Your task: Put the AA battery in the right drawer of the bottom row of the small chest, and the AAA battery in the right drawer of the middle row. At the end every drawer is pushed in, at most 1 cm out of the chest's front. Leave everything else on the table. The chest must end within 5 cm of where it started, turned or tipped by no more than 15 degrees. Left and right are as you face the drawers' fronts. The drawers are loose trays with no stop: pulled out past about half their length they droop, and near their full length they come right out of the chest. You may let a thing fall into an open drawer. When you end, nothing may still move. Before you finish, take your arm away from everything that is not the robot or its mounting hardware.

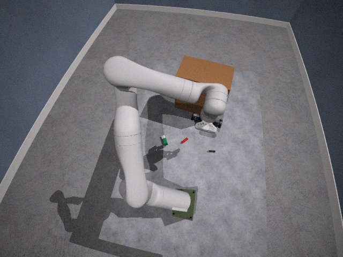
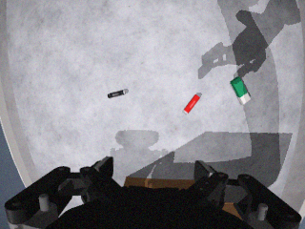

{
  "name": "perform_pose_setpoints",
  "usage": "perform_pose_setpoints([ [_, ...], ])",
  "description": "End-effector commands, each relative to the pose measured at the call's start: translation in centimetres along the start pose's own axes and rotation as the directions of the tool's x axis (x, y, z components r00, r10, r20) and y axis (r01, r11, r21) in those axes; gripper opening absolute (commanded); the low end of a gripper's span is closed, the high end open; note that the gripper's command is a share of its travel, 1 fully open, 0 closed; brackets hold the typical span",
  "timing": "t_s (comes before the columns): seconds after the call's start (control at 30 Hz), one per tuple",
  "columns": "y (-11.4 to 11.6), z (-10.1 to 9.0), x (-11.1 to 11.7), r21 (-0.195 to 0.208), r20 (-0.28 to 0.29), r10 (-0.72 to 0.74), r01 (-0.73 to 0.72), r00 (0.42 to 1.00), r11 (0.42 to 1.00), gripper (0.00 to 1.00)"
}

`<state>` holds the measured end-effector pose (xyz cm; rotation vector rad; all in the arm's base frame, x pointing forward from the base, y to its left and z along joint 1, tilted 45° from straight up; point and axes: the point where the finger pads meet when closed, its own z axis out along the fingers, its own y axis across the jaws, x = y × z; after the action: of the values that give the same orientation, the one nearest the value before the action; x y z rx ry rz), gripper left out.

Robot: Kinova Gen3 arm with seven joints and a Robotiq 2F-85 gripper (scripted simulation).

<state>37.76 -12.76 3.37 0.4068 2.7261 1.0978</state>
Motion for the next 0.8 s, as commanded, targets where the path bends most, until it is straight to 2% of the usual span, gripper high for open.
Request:
perform_pose_setpoints([
  [0.0, 0.1, 0.1, 0.1, -0.002, 0.025, 0.008, -0.008, 1.000, 1.000, 1.00],
  [0.77, 0.1, 2.5, -1.0, -0.003, 0.272, 0.008, -0.007, 0.962, 1.000, 1.00],
])
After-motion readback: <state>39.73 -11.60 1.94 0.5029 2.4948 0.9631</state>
